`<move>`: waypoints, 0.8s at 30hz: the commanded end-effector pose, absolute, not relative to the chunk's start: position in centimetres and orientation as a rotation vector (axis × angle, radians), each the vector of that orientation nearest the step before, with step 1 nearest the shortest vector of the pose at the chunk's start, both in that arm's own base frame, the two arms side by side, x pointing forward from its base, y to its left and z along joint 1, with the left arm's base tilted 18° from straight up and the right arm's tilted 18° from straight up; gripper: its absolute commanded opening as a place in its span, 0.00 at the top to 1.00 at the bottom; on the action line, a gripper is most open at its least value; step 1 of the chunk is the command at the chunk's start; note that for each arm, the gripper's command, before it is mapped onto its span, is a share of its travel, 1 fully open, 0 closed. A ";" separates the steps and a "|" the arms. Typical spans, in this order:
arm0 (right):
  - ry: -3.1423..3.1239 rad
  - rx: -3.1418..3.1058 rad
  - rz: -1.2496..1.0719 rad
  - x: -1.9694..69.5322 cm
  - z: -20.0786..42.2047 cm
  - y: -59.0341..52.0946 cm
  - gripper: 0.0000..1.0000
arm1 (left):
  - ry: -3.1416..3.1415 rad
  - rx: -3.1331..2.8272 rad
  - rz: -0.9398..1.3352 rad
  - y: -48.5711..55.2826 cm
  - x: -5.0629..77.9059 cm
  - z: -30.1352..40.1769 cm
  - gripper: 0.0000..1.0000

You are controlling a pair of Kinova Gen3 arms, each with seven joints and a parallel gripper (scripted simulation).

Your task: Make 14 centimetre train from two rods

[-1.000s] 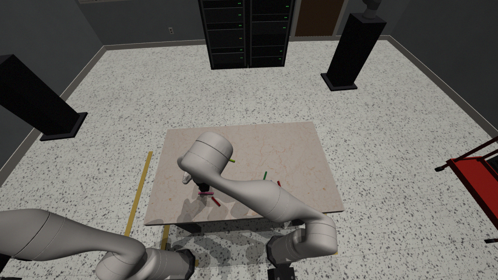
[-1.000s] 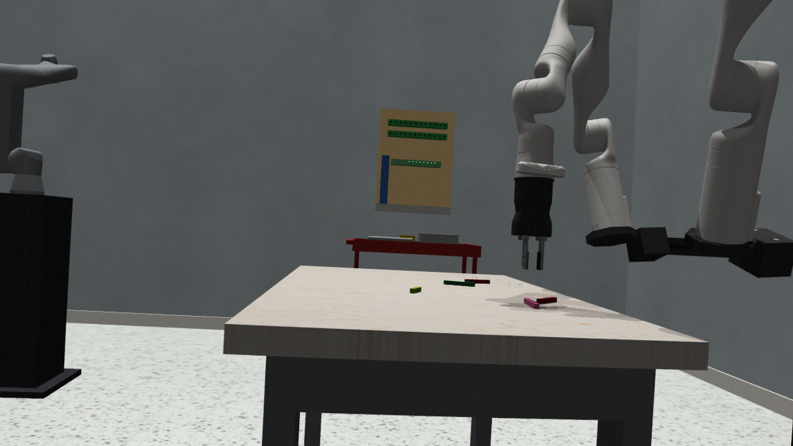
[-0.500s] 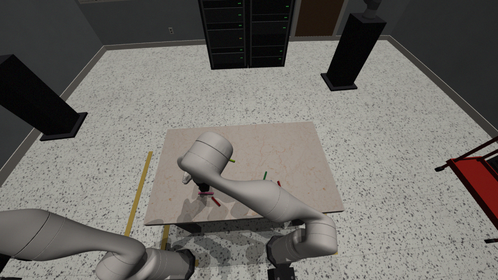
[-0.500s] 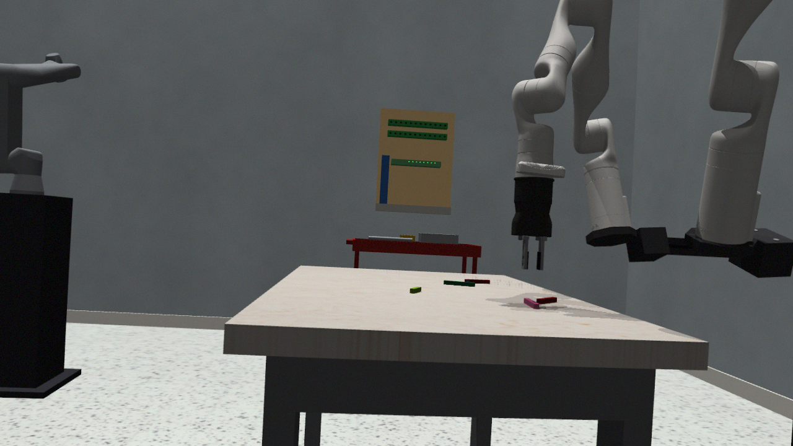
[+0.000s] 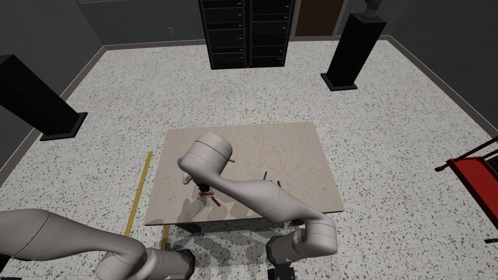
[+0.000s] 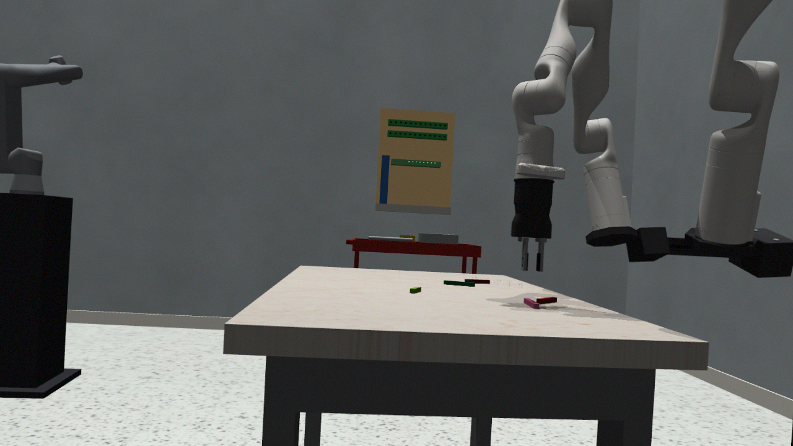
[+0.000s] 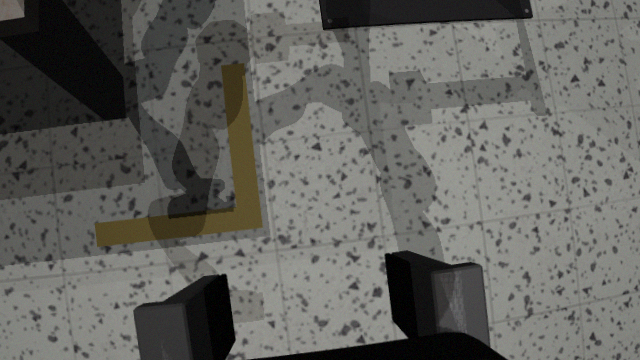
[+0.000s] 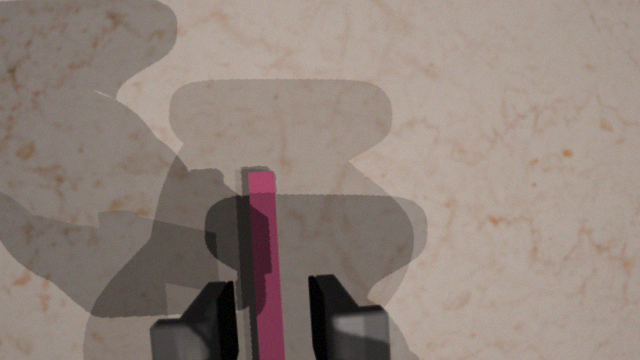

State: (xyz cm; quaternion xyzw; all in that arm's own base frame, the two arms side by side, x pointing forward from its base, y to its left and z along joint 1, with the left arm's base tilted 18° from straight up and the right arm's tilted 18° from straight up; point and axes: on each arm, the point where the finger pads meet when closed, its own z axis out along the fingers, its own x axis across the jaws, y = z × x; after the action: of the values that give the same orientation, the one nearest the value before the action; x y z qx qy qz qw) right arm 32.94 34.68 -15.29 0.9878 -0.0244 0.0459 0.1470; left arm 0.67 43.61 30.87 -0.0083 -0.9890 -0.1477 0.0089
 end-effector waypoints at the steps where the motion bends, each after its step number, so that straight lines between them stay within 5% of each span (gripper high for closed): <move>1: -0.087 2.849 0.135 32.9 -15.6 34.9 0.46 | -3.093 -0.030 -0.464 43.7 0.8 30.9 0.00; 24: -0.085 2.848 0.135 33.3 -18.7 34.0 0.46 | -3.093 -0.030 -0.464 43.7 0.8 30.9 0.00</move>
State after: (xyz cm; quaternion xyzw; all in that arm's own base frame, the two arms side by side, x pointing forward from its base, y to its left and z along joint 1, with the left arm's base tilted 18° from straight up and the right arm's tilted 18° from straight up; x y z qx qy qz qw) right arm 33.11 33.83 -18.17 0.9875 -0.0261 0.0469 0.1480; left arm 0.67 43.61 30.87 -0.0083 -0.9890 -0.1477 0.0089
